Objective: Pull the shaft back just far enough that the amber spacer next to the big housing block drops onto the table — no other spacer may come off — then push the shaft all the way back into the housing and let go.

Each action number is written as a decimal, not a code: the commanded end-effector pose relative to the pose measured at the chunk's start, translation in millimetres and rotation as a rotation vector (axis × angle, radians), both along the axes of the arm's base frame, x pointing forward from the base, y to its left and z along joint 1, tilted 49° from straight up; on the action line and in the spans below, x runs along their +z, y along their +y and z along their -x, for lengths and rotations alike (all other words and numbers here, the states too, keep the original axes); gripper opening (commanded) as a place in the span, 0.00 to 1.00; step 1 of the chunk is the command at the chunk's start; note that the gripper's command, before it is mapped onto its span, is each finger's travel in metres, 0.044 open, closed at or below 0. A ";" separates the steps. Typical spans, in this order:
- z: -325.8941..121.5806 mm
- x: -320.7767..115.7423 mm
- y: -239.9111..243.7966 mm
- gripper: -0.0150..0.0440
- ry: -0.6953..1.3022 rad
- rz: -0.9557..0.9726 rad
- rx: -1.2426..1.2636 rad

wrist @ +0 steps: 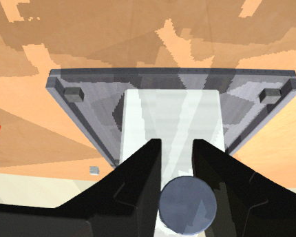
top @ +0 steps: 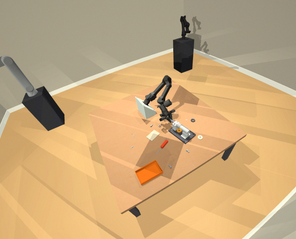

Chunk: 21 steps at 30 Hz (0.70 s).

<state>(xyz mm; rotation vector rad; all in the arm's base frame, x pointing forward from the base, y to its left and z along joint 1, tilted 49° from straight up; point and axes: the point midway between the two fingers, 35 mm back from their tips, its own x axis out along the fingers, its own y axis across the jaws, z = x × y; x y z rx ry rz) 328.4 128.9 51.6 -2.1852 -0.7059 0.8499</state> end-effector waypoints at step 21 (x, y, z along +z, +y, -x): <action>-9.2 1.9 1.3 0.25 -0.003 0.000 -0.003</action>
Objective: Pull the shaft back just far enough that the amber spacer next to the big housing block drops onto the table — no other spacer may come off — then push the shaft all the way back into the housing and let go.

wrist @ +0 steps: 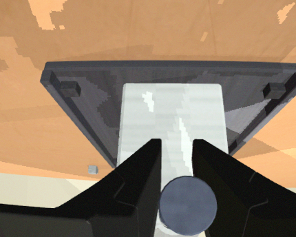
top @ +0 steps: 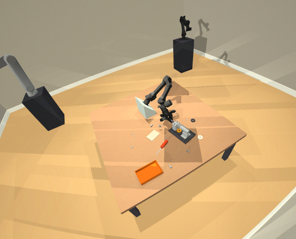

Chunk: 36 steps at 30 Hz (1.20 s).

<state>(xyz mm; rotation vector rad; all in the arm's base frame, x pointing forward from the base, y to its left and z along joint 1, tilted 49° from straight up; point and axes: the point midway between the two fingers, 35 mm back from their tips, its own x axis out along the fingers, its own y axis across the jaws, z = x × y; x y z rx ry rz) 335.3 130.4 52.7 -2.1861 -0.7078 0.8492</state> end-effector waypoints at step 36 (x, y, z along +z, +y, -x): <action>-14.2 2.8 2.3 0.25 -0.003 0.000 -0.004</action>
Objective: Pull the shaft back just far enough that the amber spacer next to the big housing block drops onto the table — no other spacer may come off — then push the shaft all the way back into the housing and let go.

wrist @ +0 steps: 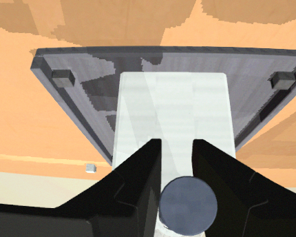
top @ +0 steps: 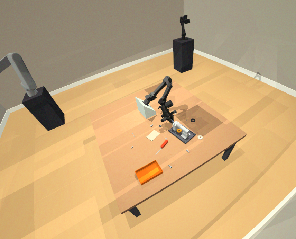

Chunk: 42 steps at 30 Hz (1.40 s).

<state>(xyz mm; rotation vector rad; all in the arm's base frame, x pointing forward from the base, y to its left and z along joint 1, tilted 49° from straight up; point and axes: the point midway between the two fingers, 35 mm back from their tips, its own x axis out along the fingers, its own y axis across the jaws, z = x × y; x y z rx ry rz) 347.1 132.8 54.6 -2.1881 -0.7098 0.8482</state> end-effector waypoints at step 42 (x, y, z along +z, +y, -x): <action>-9.8 1.2 2.0 0.30 0.002 0.000 0.002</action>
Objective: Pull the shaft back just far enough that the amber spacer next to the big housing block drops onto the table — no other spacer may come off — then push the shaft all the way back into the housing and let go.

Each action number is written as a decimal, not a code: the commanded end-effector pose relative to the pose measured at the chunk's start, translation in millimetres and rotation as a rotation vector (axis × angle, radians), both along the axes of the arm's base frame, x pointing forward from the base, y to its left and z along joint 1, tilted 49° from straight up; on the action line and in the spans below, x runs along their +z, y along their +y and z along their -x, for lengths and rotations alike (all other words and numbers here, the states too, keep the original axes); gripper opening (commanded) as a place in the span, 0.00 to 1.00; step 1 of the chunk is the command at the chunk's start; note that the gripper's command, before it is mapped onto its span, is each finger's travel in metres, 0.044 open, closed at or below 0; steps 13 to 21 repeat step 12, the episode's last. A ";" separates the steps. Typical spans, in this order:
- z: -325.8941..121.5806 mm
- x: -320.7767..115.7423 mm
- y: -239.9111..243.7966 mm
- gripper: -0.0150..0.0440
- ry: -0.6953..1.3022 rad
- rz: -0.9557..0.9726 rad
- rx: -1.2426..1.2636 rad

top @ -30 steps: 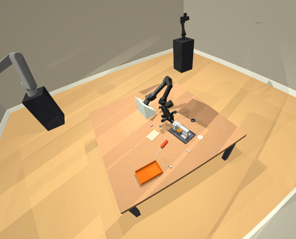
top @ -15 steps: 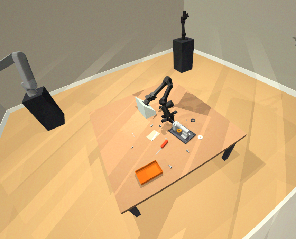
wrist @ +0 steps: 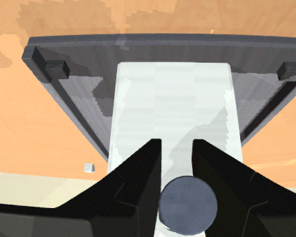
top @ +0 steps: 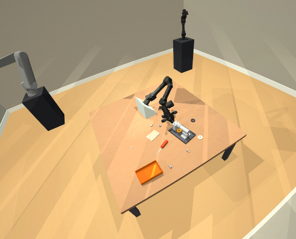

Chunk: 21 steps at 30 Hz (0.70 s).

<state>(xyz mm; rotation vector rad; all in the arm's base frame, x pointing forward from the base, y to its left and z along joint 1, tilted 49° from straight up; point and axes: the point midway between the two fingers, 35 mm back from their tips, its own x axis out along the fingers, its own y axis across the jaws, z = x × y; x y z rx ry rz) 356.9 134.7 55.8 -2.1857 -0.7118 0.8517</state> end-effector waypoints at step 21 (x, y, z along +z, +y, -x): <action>0.8 0.7 -1.2 0.83 0.000 0.001 -0.001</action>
